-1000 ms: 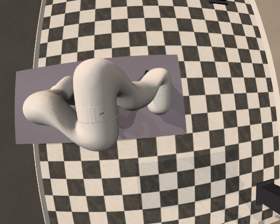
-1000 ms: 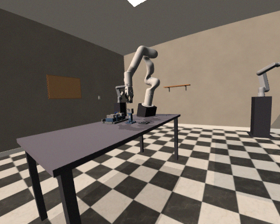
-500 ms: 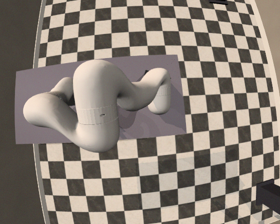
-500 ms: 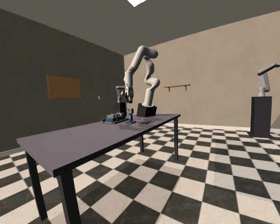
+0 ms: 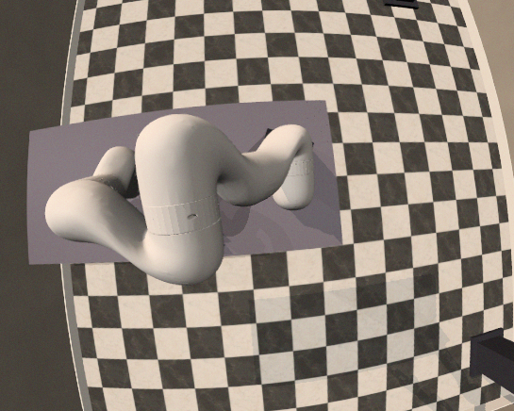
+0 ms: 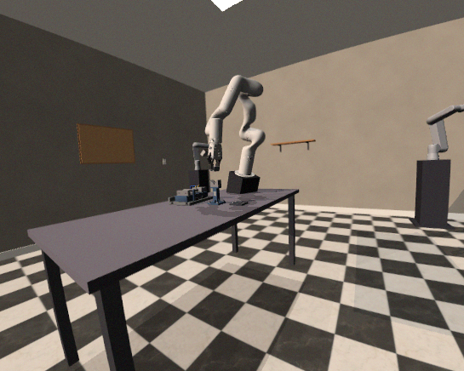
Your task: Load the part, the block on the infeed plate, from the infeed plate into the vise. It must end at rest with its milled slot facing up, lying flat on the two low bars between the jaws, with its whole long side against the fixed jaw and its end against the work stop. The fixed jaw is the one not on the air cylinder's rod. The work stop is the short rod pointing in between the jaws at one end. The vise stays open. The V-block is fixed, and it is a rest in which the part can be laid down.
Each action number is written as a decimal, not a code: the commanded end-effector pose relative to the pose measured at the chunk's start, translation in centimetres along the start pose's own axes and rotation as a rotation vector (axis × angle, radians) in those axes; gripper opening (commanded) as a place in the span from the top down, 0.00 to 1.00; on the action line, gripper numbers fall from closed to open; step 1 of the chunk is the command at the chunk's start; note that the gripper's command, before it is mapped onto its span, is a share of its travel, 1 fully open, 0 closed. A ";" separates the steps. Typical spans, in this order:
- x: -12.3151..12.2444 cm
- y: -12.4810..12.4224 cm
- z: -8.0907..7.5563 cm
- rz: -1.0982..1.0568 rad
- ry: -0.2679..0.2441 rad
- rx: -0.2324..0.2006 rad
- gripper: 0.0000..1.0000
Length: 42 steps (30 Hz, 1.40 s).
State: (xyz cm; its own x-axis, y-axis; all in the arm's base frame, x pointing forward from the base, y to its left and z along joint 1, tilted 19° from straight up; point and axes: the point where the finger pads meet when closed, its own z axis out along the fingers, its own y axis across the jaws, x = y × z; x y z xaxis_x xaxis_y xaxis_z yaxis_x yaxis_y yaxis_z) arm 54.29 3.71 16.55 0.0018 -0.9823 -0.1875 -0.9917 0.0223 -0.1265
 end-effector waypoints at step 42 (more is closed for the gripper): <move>-0.4 -0.1 0.0 0.001 0.350 -0.002 1.00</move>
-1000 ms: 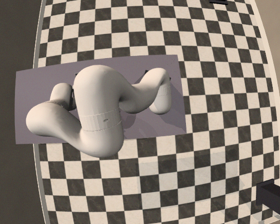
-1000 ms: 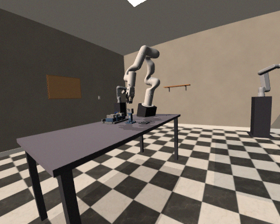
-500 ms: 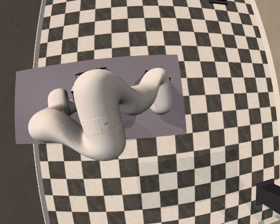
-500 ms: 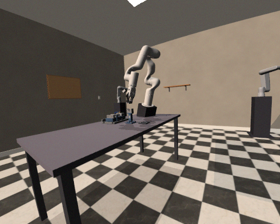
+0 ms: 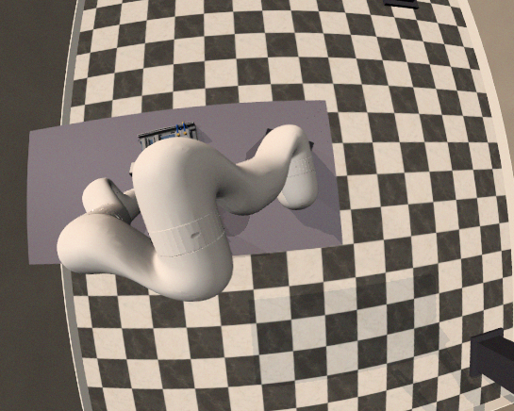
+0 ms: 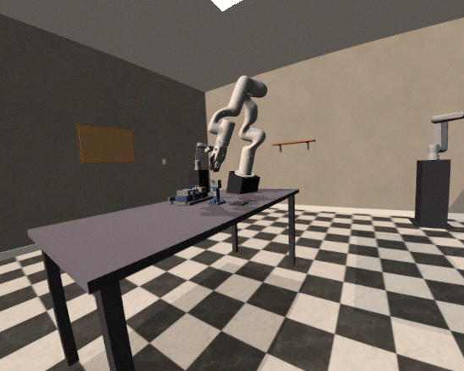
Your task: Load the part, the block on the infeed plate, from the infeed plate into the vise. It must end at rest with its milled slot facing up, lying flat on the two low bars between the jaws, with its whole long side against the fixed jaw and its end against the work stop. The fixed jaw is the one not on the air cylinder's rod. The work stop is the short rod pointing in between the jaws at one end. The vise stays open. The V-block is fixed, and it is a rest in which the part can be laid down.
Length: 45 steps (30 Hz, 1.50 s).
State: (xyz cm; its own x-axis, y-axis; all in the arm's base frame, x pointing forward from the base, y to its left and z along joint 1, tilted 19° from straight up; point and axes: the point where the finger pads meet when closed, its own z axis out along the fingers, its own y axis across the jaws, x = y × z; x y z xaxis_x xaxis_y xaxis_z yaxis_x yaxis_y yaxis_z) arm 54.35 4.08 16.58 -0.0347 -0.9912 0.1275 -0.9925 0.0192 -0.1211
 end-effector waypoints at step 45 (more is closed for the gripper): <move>-0.4 0.0 0.0 0.005 0.343 0.003 1.00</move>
